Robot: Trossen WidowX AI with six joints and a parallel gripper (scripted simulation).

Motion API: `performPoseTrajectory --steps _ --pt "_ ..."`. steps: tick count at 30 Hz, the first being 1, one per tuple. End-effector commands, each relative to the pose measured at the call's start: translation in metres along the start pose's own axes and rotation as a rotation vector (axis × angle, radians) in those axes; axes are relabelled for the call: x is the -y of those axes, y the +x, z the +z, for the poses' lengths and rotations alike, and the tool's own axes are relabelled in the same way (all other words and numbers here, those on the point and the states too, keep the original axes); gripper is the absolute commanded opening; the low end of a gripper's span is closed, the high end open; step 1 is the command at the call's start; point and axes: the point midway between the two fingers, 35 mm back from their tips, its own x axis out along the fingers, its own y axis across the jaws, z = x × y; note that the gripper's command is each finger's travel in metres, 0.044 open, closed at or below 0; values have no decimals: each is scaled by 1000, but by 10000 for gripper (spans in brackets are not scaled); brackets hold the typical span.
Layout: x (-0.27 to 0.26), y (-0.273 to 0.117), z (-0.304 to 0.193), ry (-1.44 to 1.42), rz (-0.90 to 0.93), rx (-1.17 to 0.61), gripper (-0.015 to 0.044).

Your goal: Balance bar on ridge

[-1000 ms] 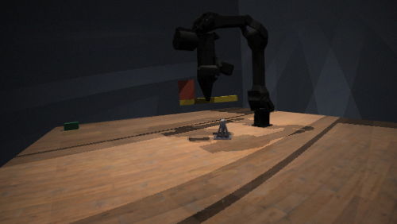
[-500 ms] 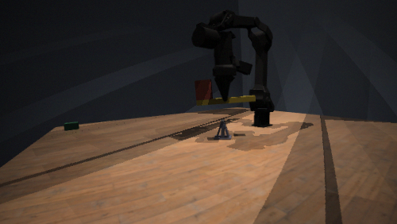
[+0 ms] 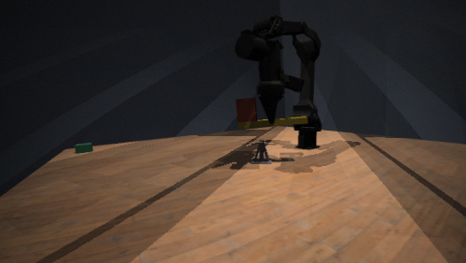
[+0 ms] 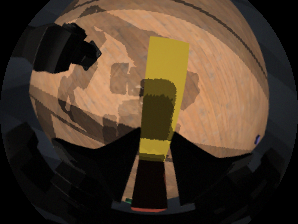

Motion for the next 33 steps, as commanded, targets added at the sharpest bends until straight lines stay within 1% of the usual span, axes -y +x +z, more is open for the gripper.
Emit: performPoseTrajectory --steps 1,18,33 --pt "1 6 1 5 -1 1 0" --pt "1 32 1 9 -1 1 0" --pt "1 33 1 9 -1 1 0"
